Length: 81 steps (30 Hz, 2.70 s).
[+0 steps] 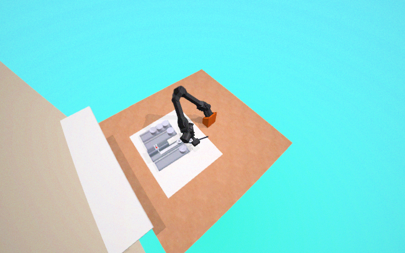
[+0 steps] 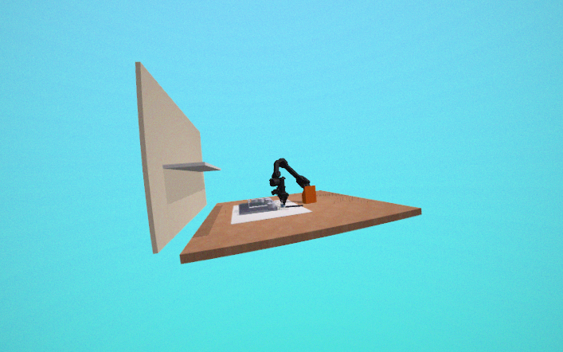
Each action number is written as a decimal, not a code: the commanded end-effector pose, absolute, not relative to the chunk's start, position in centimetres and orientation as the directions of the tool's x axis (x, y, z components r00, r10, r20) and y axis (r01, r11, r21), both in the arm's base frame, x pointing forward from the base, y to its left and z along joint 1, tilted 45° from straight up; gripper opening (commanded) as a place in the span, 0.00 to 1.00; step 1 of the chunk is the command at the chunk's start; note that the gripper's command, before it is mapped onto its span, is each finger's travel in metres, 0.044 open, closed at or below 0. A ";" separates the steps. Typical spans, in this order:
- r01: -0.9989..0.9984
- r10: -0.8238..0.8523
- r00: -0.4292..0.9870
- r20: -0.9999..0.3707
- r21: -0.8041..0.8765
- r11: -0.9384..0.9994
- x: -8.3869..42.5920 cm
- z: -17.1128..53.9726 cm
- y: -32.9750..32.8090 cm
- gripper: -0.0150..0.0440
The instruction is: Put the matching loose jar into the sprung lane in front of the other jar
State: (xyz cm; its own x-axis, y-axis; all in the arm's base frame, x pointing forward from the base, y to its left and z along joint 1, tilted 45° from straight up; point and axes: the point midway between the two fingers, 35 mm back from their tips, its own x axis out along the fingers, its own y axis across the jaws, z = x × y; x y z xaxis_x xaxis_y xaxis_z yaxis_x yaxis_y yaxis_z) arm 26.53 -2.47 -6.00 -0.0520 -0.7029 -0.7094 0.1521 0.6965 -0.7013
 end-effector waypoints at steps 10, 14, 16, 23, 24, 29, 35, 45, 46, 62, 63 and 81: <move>0.150 -0.705 -0.050 -0.707 -0.703 0.695 26.6 -6.0 -2.6 0.44; 0.149 -0.704 -0.049 -0.709 -0.702 0.697 26.8 -5.4 -1.9 0.26; 0.149 -0.702 -0.049 -0.711 -0.700 0.698 27.0 -4.4 -0.9 0.25; 0.149 -0.700 -0.049 -0.712 -0.698 0.700 27.3 -0.7 2.3 0.25; 0.149 -0.700 -0.049 -0.712 -0.699 0.700 27.2 -0.2 2.8 0.25; 0.149 -0.702 -0.050 -0.710 -0.701 0.698 27.0 1.9 4.3 0.25; 0.152 -0.702 -0.050 -0.711 -0.700 0.698 27.2 1.8 4.0 0.25; 0.197 -0.701 -0.048 -0.711 -0.695 0.691 29.1 1.4 -0.8 0.25; 0.202 -0.702 -0.048 -0.710 -0.696 0.690 29.2 1.4 -1.4 0.25; 0.214 -0.706 -0.049 -0.706 -0.698 0.683 29.4 -0.3 -4.4 0.25; 0.214 -0.706 -0.049 -0.706 -0.698 0.683 29.4 -0.3 -4.4 0.25; 0.214 -0.706 -0.049 -0.706 -0.698 0.683 29.9 -0.3 -4.5 0.25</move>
